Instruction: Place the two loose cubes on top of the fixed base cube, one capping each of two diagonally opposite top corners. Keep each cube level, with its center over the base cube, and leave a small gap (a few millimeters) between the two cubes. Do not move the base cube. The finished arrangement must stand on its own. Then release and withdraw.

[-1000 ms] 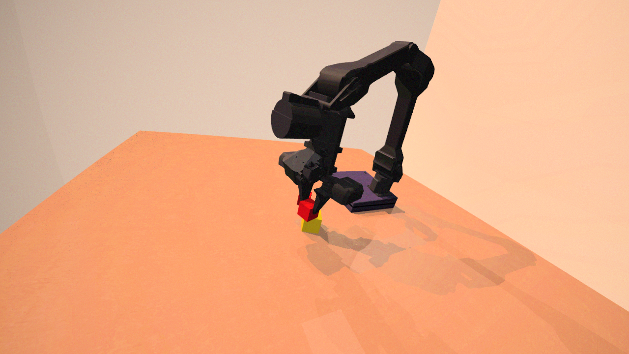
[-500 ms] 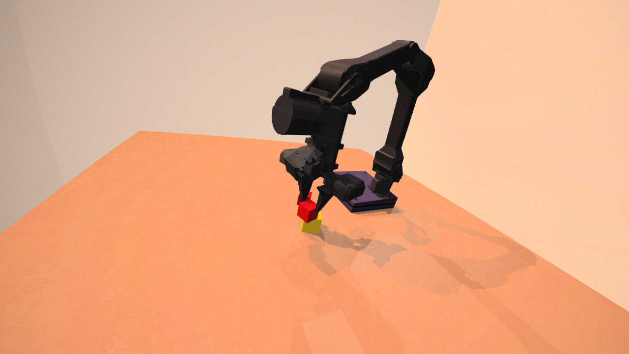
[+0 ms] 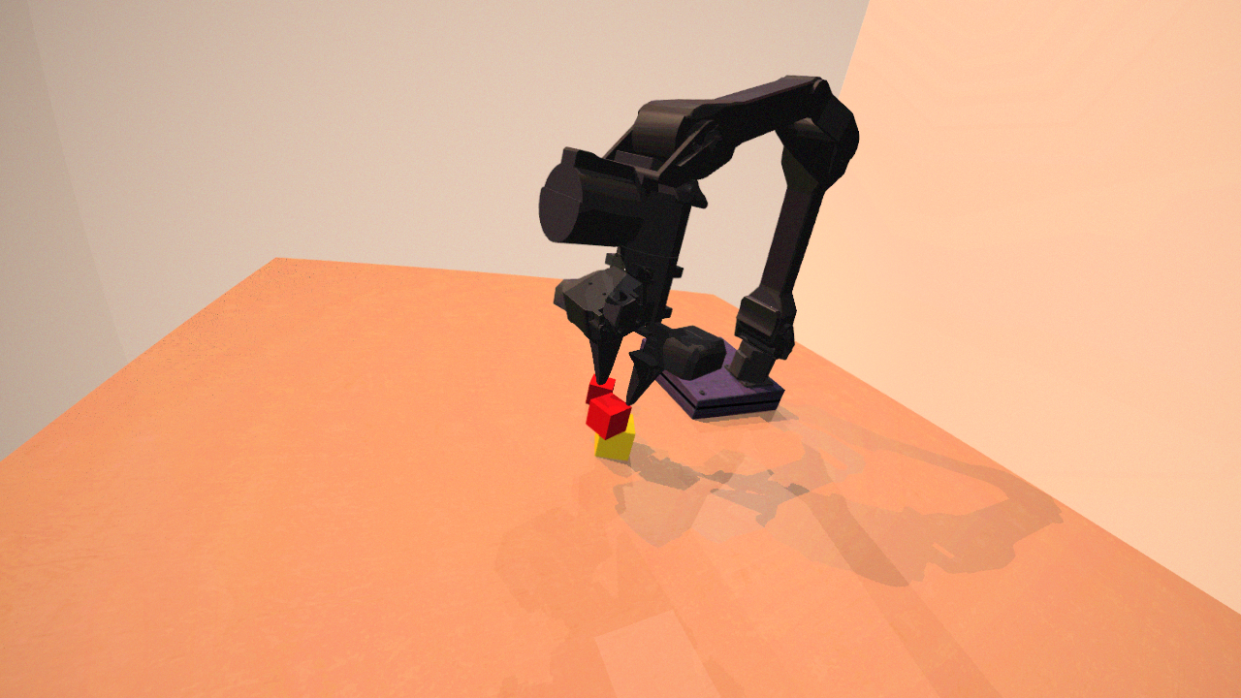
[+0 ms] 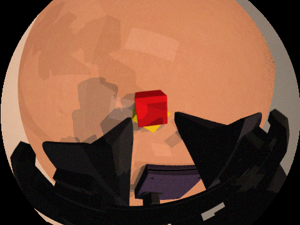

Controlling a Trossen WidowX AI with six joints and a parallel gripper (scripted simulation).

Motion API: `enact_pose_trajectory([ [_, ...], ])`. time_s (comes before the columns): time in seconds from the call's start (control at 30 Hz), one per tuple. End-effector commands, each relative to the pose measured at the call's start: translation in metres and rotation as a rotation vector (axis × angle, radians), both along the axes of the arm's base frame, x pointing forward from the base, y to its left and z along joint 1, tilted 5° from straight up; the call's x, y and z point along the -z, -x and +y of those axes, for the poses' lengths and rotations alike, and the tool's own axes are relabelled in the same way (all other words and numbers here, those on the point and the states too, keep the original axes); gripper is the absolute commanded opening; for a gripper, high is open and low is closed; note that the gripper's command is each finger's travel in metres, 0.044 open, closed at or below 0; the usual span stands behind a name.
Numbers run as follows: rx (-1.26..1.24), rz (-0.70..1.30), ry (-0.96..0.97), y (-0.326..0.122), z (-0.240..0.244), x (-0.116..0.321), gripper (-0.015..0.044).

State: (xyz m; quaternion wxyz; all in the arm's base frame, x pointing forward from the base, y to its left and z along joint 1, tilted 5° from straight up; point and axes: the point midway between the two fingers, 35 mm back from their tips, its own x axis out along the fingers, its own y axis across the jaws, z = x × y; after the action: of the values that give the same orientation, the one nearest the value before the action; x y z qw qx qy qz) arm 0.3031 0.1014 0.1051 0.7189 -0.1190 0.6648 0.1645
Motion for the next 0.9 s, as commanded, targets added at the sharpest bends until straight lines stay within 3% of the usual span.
enact_pose_trajectory([
  [0.0, -0.004, -0.010, -0.003, -0.001, 0.000, -0.007, 0.0205],
  [0.17, -0.004, -0.010, -0.003, -0.001, 0.000, -0.007, 0.0205],
  [0.27, -0.048, -0.009, 0.003, 0.001, -0.010, -0.006, 0.0265],
  [0.87, -0.625, -0.053, 0.055, 0.039, -0.113, -0.030, 0.0265],
])
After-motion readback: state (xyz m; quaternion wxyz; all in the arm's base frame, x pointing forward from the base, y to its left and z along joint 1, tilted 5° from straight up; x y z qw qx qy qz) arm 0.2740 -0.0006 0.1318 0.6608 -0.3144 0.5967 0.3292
